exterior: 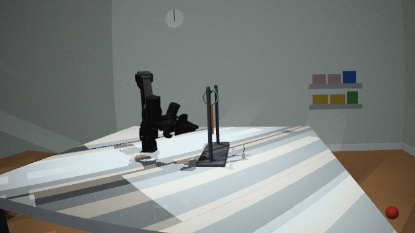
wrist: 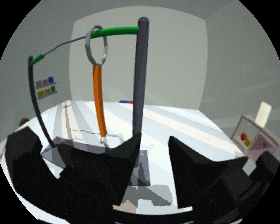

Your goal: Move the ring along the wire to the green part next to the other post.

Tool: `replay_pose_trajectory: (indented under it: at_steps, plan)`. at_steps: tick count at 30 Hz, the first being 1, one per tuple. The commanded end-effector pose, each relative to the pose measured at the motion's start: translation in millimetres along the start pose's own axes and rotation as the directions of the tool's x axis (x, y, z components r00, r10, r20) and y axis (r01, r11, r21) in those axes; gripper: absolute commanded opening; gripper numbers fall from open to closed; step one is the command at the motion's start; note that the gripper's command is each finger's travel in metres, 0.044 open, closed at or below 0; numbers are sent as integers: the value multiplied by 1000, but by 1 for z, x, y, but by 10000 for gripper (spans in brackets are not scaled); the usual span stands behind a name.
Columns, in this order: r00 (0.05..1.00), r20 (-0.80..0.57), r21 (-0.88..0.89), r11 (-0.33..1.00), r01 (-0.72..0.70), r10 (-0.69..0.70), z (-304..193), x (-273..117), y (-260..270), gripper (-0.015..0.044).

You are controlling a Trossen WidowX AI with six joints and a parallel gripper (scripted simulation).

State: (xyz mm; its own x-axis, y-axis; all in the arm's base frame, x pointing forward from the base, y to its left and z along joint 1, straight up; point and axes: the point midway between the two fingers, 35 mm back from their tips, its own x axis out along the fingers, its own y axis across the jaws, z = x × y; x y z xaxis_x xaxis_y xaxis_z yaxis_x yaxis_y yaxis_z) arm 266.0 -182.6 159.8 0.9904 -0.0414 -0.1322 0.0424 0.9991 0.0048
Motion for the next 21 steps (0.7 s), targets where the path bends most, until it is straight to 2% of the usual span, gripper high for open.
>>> replay_pose_trajectory:
  at_steps: [1, 10, 15, 21]
  plan:
    - [999, -17, 1, 999, -47, 47, -32, -14, 19, 160]
    - [991, -21, 13, 991, -132, 132, -81, -48, 68, 160]
    - [991, -17, 8, 991, -133, 133, -80, -47, 69, 160]
    - [991, 41, -23, 992, -128, 128, -58, -25, 69, 160]
